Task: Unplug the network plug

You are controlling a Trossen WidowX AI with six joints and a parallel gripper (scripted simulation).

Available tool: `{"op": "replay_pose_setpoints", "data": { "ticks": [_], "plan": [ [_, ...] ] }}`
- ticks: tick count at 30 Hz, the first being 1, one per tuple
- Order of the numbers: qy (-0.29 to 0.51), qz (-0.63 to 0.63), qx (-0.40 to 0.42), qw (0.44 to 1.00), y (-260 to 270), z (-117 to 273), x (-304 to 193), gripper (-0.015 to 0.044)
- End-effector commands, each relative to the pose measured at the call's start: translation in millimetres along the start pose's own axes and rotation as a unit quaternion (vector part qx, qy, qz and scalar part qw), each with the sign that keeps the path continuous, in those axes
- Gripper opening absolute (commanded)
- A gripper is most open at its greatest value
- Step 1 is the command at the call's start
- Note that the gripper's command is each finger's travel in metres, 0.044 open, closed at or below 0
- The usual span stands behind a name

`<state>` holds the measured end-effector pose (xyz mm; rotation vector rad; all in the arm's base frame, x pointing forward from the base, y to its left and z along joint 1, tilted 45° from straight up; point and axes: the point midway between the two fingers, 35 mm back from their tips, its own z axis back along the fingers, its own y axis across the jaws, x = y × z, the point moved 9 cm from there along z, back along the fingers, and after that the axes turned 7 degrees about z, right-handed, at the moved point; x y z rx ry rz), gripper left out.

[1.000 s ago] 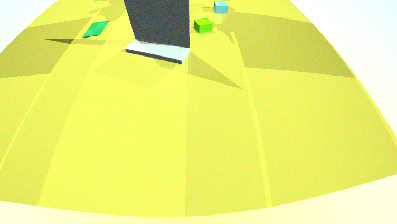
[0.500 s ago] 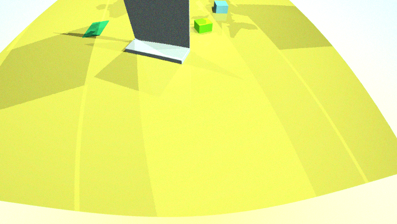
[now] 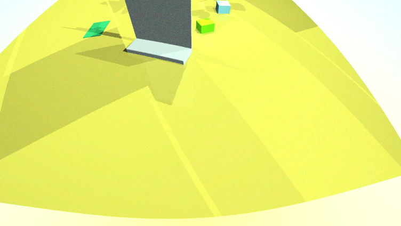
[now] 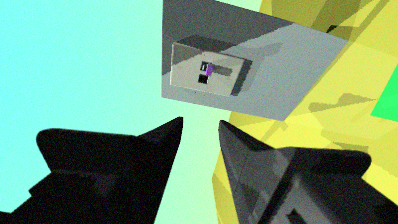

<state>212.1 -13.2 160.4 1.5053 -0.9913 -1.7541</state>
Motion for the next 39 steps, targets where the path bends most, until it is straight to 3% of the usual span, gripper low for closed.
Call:
{"op": "replay_pose_setpoints", "data": {
  "ticks": [1, 39],
  "plan": [
    [-0.009, -0.054, -0.001, 0.998, -6.2, 3.9, 5.8, 0.0156],
    [-0.008, -0.057, 0.0, 0.998, -10.2, -55.3, 22.7, 0.0156]
  ]
}}
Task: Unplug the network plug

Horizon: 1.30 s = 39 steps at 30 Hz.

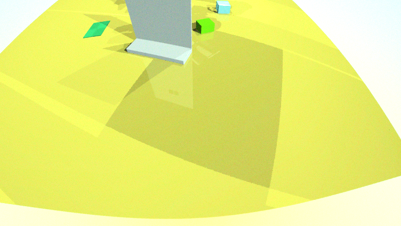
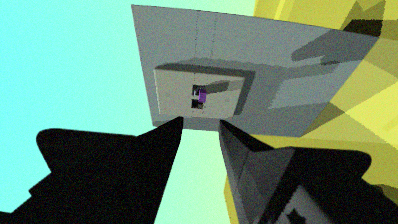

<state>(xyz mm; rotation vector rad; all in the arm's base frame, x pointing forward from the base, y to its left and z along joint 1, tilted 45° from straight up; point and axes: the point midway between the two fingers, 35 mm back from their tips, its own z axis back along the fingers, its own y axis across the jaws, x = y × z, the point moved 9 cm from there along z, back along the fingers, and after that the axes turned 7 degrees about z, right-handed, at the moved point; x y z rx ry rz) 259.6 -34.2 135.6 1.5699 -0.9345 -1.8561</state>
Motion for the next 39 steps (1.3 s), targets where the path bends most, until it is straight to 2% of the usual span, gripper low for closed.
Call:
{"op": "replay_pose_setpoints", "data": {
  "ticks": [1, 39],
  "plan": [
    [0.004, 0.0, 0.0, 1.0, 0.5, -4.9, -0.1, 0.0156],
    [0.005, 0.0, 0.001, 1.0, -0.5, -51.7, 11.7, 0.0156]
  ]
}}
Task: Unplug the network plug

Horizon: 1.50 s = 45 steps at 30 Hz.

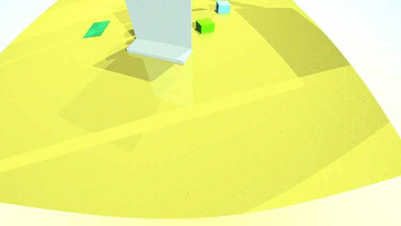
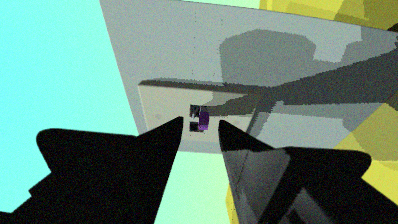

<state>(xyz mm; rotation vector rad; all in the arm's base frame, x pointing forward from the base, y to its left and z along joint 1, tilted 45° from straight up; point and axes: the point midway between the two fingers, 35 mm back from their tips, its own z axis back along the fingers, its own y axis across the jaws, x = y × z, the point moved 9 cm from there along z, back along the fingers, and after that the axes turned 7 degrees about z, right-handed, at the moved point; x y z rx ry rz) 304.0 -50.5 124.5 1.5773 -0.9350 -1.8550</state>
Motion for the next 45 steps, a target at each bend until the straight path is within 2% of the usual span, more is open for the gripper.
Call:
{"op": "replay_pose_setpoints", "data": {
  "ticks": [1, 8, 9, 28, 45],
  "plan": [
    [0.004, 0.002, 0.0, 1.0, -0.3, -5.6, 1.0, 0.0156],
    [0.004, 0.002, 0.0, 1.0, -1.1, -12.2, 3.7, 0.0156],
    [0.004, 0.002, 0.0, 1.0, -1.1, -12.2, 3.7, 0.013],
    [0.004, 0.002, 0.0, 1.0, -1.1, -12.2, 3.7, 0.0003],
    [0.004, 0.002, 0.0, 1.0, -0.8, -4.8, 2.5, 0.0]
  ]
}}
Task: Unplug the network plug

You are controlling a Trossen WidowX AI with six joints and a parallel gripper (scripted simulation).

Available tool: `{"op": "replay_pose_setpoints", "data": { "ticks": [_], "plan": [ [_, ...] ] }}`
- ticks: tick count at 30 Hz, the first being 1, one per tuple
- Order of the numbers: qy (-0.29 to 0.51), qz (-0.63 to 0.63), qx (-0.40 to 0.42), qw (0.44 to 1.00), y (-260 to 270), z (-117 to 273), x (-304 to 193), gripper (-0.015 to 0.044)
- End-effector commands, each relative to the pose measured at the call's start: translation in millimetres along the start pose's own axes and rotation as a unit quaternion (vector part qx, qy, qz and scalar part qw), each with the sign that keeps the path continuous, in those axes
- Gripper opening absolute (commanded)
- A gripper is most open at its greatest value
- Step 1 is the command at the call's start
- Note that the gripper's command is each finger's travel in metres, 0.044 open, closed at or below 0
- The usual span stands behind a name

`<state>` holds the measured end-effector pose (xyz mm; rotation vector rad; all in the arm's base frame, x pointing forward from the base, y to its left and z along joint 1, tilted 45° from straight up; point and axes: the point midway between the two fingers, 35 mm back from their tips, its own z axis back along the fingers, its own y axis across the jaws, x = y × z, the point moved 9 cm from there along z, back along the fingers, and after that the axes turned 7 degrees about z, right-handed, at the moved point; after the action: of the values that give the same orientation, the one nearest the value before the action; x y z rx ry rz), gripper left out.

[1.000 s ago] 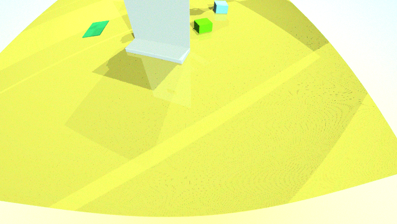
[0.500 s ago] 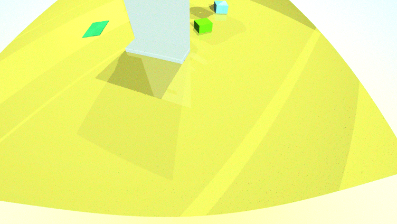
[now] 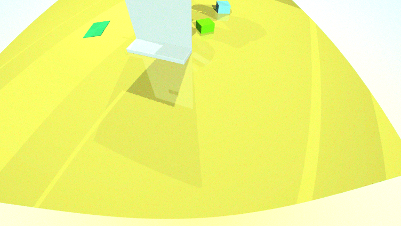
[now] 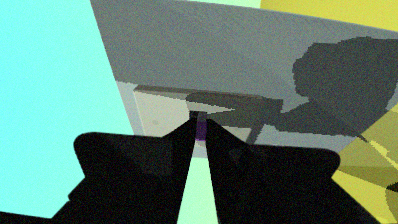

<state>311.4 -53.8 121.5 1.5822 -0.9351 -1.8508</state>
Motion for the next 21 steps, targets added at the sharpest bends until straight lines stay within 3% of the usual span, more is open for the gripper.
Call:
{"op": "replay_pose_setpoints", "data": {
  "ticks": [1, 21],
  "plan": [
    [0.002, 0.002, -0.002, 1.0, -0.2, 3.8, -0.7, 0.0],
    [0.001, 0.002, -0.002, 1.0, 0.2, 14.8, -4.1, 0.0]
  ]
}}
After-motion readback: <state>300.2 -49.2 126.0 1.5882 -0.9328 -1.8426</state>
